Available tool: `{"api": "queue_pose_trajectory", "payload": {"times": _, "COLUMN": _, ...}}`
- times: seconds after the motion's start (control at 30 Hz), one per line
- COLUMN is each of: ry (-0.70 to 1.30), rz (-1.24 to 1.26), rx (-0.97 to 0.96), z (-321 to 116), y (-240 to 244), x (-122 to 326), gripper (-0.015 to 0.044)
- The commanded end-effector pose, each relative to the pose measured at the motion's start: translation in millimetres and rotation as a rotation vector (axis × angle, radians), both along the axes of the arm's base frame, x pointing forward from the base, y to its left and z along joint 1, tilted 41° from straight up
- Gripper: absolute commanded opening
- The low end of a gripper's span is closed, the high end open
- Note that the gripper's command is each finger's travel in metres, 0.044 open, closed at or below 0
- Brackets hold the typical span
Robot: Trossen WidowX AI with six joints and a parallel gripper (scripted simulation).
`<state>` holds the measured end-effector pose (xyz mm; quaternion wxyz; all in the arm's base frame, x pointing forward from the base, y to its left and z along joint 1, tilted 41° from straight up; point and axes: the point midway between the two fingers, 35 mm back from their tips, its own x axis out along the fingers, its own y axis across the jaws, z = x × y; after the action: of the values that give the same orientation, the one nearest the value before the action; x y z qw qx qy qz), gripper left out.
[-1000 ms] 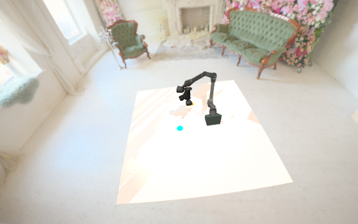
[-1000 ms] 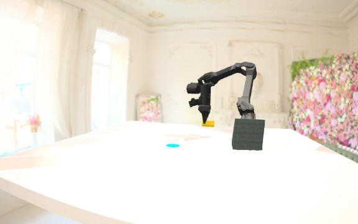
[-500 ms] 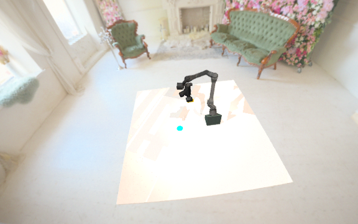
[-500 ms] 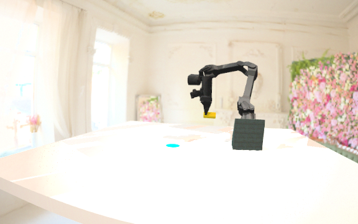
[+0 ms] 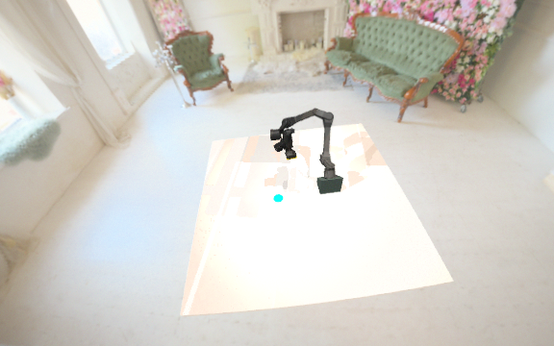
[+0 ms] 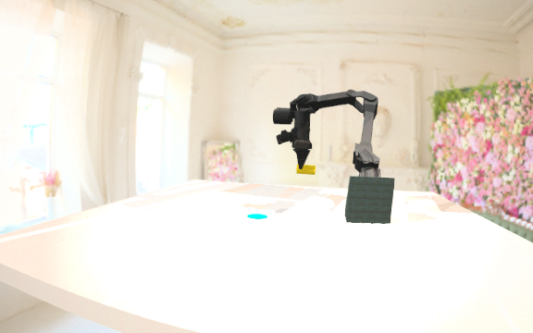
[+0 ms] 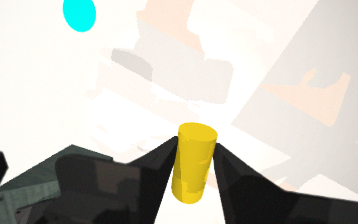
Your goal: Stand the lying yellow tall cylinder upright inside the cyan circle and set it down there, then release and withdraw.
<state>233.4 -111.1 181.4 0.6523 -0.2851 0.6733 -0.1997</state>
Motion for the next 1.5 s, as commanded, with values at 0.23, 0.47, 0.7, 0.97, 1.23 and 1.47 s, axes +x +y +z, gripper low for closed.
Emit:
{"api": "queue_pose_trajectory", "payload": {"times": 0.23, "ry": 0.072, "rz": 0.1, "rx": 0.014, "z": -10, "y": 18, "x": 23, "gripper": 0.0105}}
{"api": "queue_pose_trajectory", "payload": {"times": 0.47, "ry": 0.121, "rz": 0.167, "rx": 0.019, "z": -18, "y": 31, "x": 37, "gripper": 0.0105}}
{"api": "queue_pose_trajectory", "payload": {"times": 0.7, "ry": 0.171, "rz": 0.234, "rx": 0.023, "z": -28, "y": 46, "x": 51, "gripper": 0.0105}}
{"api": "queue_pose_trajectory", "payload": {"times": 0.97, "ry": 0.228, "rz": 0.31, "rx": 0.025, "z": -39, "y": 64, "x": 65, "gripper": 0.0105}}
{"api": "queue_pose_trajectory", "payload": {"times": 1.23, "ry": 0.285, "rz": 0.386, "rx": 0.025, "z": -52, "y": 84, "x": 77, "gripper": 0.0105}}
{"api": "queue_pose_trajectory", "payload": {"times": 1.47, "ry": 0.338, "rz": 0.45, "rx": 0.023, "z": -63, "y": 100, "x": 85, "gripper": 0.0105}}
